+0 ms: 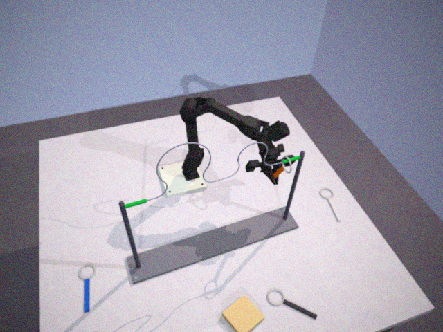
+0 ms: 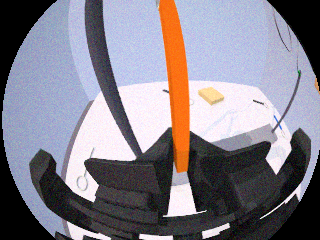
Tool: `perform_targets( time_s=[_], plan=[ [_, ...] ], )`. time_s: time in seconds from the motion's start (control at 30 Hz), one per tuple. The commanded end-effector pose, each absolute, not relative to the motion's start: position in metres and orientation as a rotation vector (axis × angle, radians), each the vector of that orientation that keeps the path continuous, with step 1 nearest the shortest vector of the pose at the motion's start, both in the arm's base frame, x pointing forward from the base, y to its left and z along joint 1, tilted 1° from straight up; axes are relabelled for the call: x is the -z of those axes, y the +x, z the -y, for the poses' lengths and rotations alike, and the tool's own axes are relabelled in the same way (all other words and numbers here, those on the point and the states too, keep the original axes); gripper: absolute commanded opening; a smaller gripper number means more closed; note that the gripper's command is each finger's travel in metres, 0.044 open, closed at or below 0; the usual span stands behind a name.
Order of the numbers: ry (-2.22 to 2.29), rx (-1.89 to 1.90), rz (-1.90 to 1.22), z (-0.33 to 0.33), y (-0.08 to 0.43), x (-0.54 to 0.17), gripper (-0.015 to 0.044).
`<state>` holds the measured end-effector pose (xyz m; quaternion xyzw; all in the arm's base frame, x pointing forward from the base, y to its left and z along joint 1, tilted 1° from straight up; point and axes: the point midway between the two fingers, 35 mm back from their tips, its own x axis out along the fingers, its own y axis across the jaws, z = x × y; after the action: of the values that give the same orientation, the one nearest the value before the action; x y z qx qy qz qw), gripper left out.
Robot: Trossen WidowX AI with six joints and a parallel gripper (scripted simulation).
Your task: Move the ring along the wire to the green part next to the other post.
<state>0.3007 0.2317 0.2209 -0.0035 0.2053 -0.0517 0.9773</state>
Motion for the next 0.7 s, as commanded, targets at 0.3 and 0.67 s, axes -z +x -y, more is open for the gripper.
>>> perform_targets(
  time_s=[0.3, 0.67],
  plan=[
    [-0.007, 0.104, -0.415, -0.232, 0.299, -0.222, 0.016],
    [-0.003, 0.107, -0.417, -0.237, 0.258, -0.239, 0.016]
  ],
)
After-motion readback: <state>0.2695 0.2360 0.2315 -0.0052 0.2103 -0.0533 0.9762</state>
